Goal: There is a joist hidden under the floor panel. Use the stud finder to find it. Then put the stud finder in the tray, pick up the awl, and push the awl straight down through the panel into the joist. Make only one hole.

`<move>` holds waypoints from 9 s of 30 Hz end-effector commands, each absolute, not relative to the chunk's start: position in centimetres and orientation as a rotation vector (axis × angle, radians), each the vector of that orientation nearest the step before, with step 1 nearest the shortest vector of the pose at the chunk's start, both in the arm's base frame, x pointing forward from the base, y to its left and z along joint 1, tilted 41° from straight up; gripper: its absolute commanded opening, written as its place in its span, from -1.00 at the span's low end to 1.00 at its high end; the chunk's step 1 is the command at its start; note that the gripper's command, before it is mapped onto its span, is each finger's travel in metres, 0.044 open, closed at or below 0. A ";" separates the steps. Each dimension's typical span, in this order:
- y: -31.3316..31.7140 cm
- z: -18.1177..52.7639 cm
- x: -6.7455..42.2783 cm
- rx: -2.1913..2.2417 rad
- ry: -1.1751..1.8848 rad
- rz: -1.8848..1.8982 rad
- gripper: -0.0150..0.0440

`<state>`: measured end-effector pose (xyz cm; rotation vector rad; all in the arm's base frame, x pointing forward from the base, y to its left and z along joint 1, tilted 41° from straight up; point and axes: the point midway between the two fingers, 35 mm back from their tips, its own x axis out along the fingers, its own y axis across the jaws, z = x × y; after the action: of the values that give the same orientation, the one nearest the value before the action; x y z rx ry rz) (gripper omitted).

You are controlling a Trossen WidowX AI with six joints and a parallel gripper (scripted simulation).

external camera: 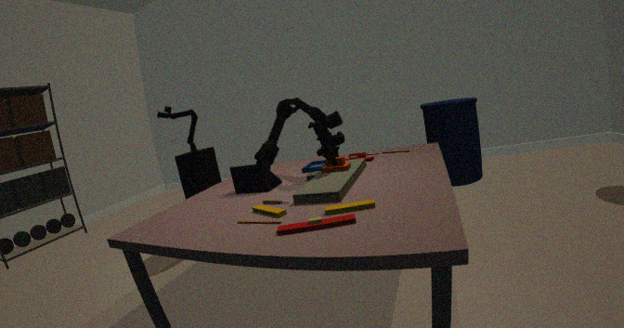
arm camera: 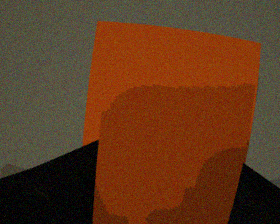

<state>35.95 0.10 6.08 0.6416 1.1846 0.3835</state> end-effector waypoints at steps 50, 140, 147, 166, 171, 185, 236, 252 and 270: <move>9.5 14.1 36.5 0.644 1.180 0.397 -0.49; -16.1 -7.5 34.8 0.629 1.183 0.386 -0.49; -18.2 -9.1 34.7 0.628 1.183 0.385 -0.49; -20.0 -10.4 34.6 0.629 1.180 0.382 -0.49; -20.9 -9.7 34.7 0.628 1.181 0.381 -0.49; -25.2 -5.1 34.3 0.625 1.184 0.380 -0.49; -1.9 16.5 38.4 0.034 0.972 0.837 -0.49; 7.5 22.1 33.4 -0.161 0.823 1.039 -0.49; 15.1 26.5 24.4 -0.345 0.616 1.274 -0.49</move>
<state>26.15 14.14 25.59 -0.3115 0.6699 1.2367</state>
